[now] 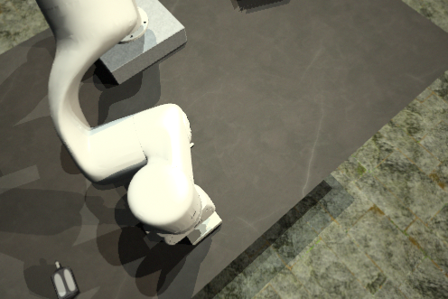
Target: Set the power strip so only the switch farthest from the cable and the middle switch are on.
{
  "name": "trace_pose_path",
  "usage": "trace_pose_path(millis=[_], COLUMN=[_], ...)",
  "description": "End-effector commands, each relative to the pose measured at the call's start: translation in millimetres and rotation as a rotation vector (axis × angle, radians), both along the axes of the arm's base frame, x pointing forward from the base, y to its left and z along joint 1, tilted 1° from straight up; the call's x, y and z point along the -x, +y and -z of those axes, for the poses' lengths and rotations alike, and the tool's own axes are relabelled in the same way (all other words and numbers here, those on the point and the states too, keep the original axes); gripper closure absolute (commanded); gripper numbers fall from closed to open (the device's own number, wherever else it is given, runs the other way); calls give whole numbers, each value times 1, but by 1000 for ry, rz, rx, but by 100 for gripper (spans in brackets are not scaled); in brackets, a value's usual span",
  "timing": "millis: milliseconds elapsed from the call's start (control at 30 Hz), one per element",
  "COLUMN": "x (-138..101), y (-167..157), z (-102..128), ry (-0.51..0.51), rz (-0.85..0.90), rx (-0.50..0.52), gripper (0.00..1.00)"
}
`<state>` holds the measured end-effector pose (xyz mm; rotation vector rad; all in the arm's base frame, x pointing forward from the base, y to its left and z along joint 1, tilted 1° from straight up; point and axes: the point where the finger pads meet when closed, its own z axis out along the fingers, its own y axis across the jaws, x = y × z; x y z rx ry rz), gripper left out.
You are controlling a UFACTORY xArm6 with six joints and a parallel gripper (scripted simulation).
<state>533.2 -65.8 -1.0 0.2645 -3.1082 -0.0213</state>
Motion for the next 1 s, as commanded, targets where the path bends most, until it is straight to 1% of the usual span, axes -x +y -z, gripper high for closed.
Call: trace_pose_path(millis=[0, 200, 400, 467, 700, 967], x=[-2, -3, -3, -3, -3, -3], y=[-1, -1, -1, -1, -1, -1], z=[-3, -7, -20, -20, -35, -38], ry=[-7, -7, -7, -7, -7, -7], rz=[0, 0, 0, 0, 0, 0], rx=[1, 1, 1, 1, 1, 1], gripper=[100, 100, 100, 100, 100, 100])
